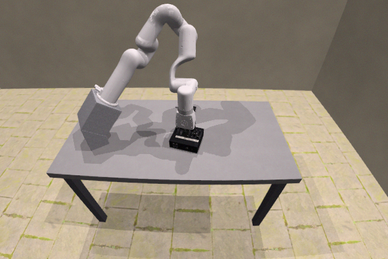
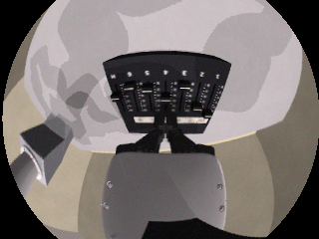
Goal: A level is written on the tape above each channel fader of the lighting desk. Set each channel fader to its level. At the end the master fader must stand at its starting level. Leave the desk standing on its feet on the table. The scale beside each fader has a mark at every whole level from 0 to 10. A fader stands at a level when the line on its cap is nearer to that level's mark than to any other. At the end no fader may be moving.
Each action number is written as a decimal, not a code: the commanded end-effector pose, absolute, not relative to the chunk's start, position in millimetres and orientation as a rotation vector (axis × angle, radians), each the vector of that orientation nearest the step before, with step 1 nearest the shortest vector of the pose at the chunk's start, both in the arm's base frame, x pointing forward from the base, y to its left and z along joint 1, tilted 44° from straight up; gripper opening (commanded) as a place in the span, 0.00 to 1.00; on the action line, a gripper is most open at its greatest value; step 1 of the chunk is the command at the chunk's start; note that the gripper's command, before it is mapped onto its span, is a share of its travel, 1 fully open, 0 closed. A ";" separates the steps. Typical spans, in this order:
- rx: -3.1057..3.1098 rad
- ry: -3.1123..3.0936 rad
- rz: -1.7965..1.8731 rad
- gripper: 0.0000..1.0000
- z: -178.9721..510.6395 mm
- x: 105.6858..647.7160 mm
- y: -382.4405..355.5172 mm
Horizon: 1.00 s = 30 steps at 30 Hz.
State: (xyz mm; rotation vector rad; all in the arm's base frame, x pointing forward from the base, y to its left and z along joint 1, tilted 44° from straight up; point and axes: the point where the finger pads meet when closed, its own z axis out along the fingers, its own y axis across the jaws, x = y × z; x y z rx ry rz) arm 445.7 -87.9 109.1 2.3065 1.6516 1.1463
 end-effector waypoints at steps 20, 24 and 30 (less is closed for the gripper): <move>2.305 1.650 1.147 0.00 113.6 447.1 -82.5; 2.305 1.650 1.147 0.00 114.8 447.4 -80.5; 2.305 1.650 1.147 0.00 116.7 447.9 -77.4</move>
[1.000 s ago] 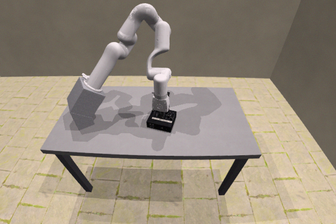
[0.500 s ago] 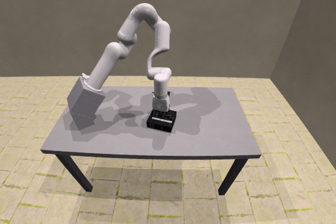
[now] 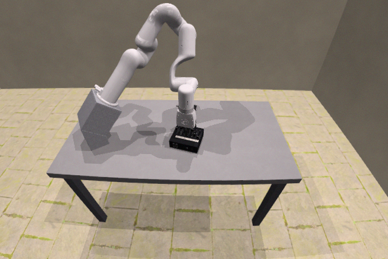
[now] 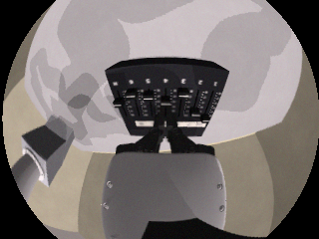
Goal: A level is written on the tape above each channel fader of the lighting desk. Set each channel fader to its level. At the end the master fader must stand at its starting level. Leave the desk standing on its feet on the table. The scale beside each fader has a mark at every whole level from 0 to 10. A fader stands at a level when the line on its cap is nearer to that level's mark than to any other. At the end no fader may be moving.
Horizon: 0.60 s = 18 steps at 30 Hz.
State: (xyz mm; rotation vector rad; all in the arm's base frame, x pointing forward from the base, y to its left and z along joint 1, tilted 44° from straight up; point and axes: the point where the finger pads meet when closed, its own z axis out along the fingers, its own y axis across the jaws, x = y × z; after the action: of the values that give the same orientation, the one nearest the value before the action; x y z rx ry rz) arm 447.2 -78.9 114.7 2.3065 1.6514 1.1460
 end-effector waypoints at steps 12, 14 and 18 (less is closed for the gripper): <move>2.305 1.650 1.147 0.00 119.6 448.7 -72.7; 2.305 1.650 1.147 0.00 120.1 448.8 -72.0; 2.305 1.650 1.147 0.00 120.9 449.0 -70.7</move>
State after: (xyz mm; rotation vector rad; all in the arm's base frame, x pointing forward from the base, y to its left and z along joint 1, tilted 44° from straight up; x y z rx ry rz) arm 448.4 -71.4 119.2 2.3065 1.6515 1.1461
